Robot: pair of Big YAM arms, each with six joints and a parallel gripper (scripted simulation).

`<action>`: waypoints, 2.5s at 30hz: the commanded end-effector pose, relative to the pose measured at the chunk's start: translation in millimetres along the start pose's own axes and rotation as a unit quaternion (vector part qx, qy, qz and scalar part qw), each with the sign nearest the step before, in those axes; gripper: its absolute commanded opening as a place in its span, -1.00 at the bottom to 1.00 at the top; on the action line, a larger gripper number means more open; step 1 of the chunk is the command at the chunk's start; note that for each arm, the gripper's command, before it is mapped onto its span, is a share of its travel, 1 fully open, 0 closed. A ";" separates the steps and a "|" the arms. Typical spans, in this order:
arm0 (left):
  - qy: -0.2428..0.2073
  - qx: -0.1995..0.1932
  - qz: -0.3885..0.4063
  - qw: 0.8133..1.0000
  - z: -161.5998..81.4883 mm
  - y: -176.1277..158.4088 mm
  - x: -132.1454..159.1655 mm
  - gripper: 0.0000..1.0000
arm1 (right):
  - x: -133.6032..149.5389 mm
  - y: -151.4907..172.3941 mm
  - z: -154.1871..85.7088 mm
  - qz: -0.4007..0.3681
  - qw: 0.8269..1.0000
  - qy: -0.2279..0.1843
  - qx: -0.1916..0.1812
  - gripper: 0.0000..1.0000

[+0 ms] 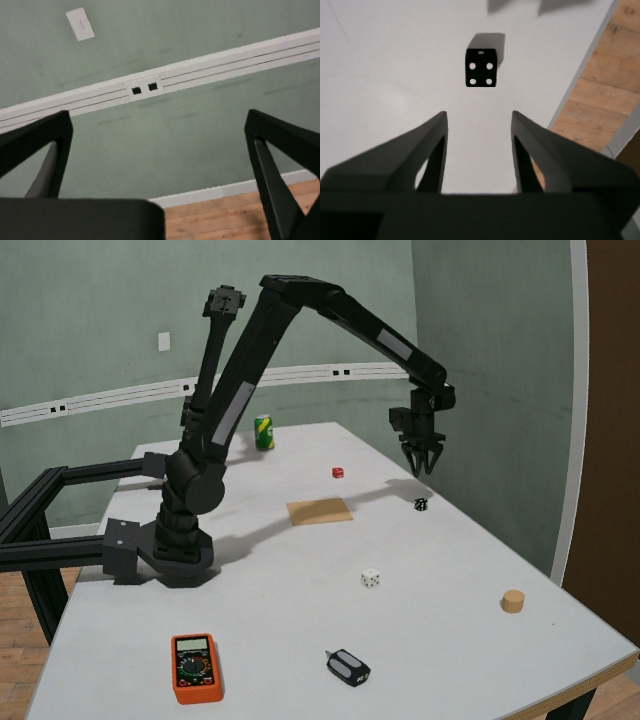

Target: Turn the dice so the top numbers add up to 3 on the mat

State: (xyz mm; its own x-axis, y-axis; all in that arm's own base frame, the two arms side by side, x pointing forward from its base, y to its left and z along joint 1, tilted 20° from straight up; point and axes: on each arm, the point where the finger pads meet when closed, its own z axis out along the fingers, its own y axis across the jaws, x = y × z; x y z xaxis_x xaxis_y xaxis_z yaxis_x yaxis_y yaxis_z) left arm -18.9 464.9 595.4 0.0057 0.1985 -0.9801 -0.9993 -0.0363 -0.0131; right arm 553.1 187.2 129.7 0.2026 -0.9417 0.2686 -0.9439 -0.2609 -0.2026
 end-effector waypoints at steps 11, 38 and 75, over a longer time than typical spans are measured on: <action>-0.002 -0.008 0.008 1.000 -5.3 6.3 -4.6 1.00 | -2.7 -19.7 -13.7 0.001 1.000 -0.006 0.027 -0.21; -0.002 -0.008 0.008 1.000 -5.3 6.3 -4.6 1.00 | 3.3 -1.7 24.0 -0.001 1.000 -0.001 -0.002 -0.21; -0.002 -0.008 0.008 1.000 -5.3 6.3 -4.6 1.00 | 3.6 -3.6 60.9 0.001 1.000 -0.001 0.000 -0.21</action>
State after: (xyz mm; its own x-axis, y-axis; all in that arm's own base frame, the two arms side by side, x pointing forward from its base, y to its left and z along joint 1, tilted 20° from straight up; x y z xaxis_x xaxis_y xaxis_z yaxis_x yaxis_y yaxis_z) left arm -18.9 464.9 595.4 0.0057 0.1985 -0.9801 -0.9993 -0.0363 -0.0131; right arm 566.1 179.1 83.4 0.2066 -0.9408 0.2686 -0.9425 -0.2651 -0.2036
